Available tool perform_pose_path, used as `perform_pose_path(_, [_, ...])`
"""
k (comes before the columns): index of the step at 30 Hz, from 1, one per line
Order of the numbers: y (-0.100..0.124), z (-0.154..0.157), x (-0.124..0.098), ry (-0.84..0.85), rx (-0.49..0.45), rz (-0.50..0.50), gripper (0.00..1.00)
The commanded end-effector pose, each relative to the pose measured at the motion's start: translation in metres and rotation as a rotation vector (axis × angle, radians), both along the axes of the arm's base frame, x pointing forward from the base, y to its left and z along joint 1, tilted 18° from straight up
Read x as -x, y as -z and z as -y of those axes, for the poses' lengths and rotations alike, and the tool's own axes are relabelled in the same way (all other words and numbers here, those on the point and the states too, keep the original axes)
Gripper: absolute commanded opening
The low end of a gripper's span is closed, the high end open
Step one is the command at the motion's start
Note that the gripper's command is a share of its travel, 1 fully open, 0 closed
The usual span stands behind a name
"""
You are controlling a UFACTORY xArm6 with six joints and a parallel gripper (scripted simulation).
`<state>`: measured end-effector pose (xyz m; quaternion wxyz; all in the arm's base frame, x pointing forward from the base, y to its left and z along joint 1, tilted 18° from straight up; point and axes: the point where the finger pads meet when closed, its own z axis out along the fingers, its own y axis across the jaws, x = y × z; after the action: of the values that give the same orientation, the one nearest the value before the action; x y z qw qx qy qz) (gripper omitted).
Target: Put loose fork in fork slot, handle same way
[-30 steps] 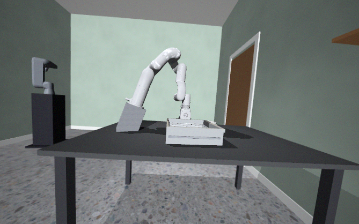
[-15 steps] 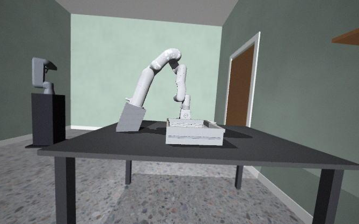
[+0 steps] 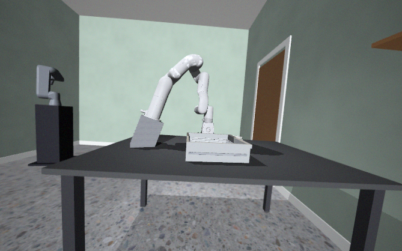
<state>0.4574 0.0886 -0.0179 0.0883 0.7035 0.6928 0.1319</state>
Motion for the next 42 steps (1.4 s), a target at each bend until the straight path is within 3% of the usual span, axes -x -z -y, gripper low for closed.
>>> perform_pose_path(1, [0.0041, -0.0003, 0.0011, -0.003, -0.003, -0.007, 0.30])
perform_pose_path(11, [0.0041, -0.0003, 0.0011, -0.003, -0.003, -0.007, 0.30])
perform_pose_path(12, [0.0041, -0.0003, 0.0011, -0.003, -0.003, -0.007, 0.05])
perform_pose_path(42, [0.0041, -0.0003, 0.0011, -0.003, -0.003, -0.007, 0.05])
